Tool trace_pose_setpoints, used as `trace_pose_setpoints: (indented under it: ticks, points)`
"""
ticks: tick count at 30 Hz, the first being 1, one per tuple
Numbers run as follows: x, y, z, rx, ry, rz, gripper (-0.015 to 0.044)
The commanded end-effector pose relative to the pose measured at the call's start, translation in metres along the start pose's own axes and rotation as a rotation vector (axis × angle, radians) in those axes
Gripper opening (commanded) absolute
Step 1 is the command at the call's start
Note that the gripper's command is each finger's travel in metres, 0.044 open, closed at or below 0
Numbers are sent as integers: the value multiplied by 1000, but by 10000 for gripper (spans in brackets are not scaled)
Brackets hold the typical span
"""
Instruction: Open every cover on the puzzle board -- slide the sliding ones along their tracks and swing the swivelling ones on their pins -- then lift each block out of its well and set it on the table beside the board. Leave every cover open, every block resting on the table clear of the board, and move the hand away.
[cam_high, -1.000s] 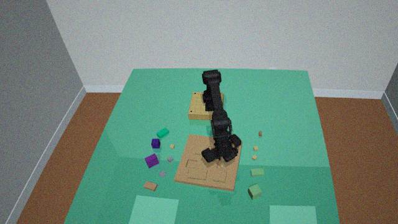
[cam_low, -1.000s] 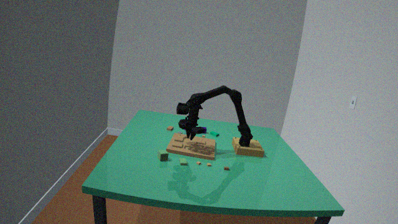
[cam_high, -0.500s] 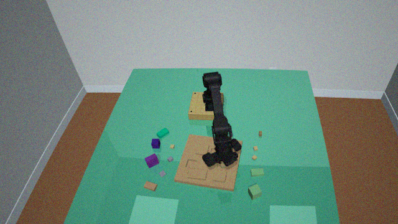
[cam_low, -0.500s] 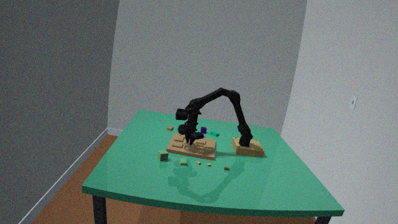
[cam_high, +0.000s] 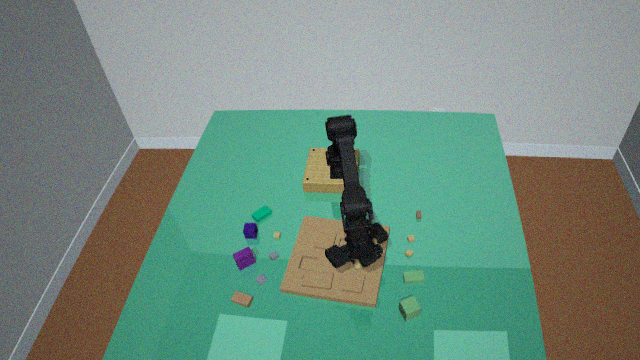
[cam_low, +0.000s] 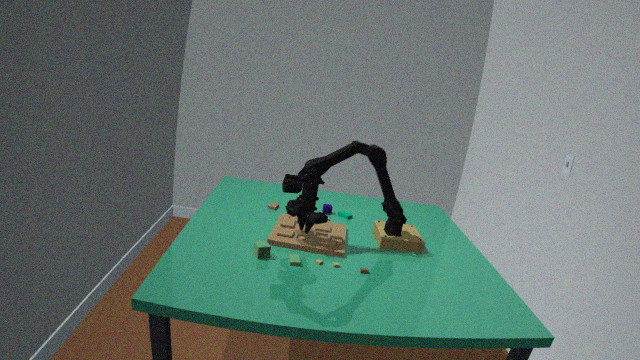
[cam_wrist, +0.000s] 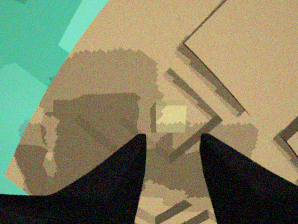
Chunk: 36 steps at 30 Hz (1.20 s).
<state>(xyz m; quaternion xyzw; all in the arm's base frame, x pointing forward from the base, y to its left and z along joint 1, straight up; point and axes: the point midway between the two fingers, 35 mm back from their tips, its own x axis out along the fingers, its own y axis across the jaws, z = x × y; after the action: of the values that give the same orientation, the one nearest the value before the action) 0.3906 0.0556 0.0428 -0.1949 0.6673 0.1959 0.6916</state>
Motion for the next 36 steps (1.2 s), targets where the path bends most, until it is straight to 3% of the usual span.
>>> trace_pose_setpoints:
  ticks: [1, 36]
  points:
    - [0, 0, 0, 2, -1, -1, 144]
    - [22, 0, 0, 2, -1, -1, 144]
